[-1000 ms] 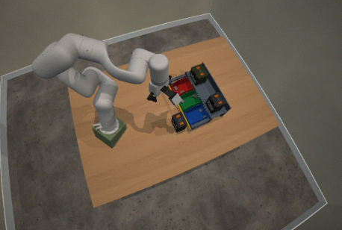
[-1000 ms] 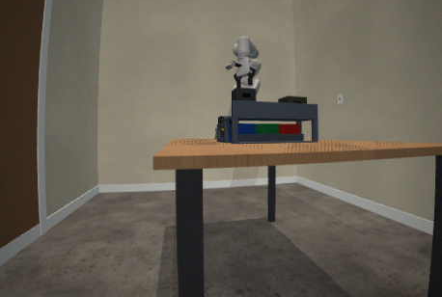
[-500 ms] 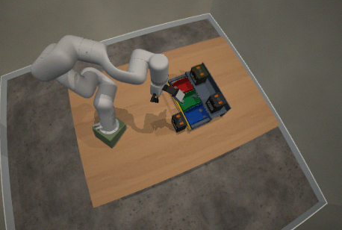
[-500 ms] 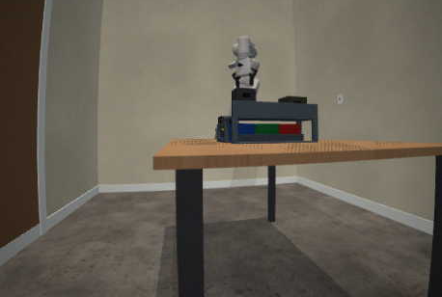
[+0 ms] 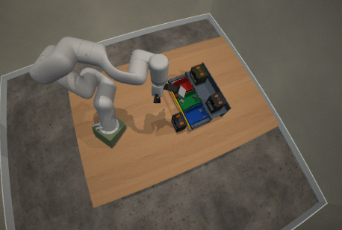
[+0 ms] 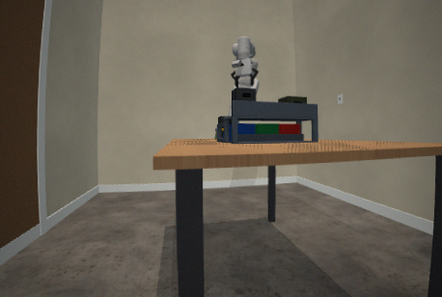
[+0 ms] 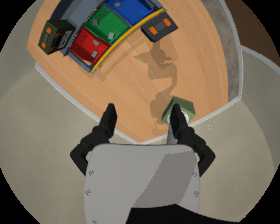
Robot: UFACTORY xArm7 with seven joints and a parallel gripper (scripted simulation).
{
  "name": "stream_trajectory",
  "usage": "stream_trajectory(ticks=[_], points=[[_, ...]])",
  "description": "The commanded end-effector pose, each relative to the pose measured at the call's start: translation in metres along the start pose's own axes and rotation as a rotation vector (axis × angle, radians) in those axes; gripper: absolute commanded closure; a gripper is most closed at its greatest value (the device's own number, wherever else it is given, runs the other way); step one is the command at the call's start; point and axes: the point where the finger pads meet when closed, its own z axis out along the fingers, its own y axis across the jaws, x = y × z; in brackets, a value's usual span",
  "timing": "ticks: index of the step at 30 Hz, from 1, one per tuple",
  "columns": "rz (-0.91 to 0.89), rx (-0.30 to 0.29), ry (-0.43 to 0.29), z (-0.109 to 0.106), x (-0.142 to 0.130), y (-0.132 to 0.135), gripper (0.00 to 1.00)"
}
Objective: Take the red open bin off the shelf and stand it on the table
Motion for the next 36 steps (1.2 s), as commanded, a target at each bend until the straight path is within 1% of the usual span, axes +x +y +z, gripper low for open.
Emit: stream_trajectory(ticks=[1,10,15,27,32,36], points=[[-0.112,0.005,0.002,-0.0014,0.0008,-0.0003,0.00],[-0.112,0.005,0.002,-0.0014,0.0008,-0.0003,0.00],[-0.370,0.005,0.003,-0.0014,0.0008,-0.0004,0.00],[-0.370,0.005,0.003,-0.0014,0.0008,-0.0004,0.00],[-0.628,0.005,0.004,-0.0014,0.0008,-0.0004,0.00],[-0.628,0.005,0.004,-0.0014,0.0008,-0.0004,0.00]])
